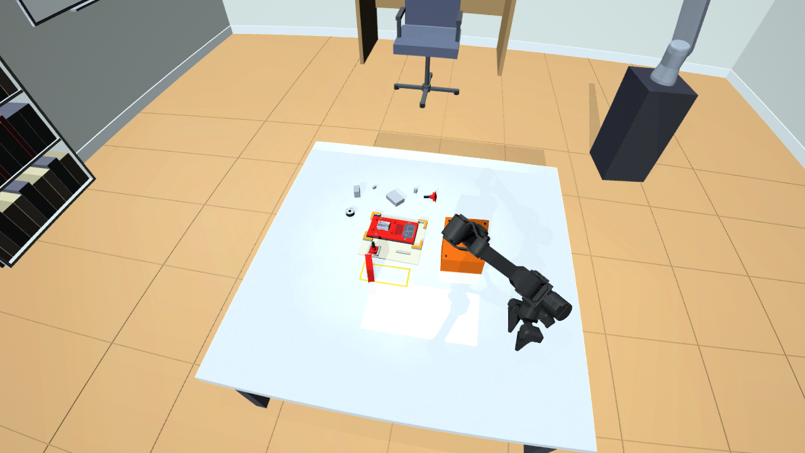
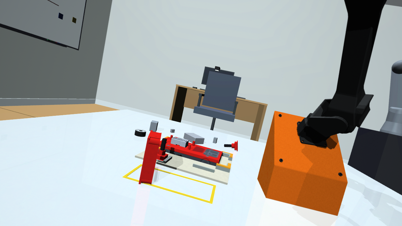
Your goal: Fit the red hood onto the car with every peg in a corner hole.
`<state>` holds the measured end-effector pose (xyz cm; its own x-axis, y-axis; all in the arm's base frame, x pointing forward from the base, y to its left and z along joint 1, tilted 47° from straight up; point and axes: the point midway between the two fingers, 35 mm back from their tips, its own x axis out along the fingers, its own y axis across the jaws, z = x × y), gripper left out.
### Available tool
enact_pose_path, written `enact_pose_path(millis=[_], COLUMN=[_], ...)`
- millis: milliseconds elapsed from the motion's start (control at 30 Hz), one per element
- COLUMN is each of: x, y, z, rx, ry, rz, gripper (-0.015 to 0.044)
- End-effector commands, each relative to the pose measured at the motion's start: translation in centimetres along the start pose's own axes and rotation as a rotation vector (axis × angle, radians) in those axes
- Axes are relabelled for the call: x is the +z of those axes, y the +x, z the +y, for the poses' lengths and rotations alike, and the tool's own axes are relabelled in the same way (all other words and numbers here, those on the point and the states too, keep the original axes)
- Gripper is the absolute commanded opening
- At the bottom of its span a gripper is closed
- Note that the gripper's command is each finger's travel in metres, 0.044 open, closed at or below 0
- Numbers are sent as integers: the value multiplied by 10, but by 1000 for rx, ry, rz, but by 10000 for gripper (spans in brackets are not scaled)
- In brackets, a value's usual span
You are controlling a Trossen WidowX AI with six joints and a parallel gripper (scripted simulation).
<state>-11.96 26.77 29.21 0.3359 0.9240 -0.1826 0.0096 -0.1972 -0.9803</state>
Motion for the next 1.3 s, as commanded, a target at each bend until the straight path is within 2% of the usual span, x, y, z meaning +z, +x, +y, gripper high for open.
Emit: enact_pose_path(millis=[0, 133, 533, 933, 1267], x=[0, -6, -61, -150, -236], y=[1, 15, 98, 159, 178], z=[0, 1, 15, 39, 62], rx=[1, 33, 243, 463, 606], ry=[0, -11, -26, 56, 205], rz=[1, 28, 179, 307, 368], gripper=[414, 309, 0, 0, 0])
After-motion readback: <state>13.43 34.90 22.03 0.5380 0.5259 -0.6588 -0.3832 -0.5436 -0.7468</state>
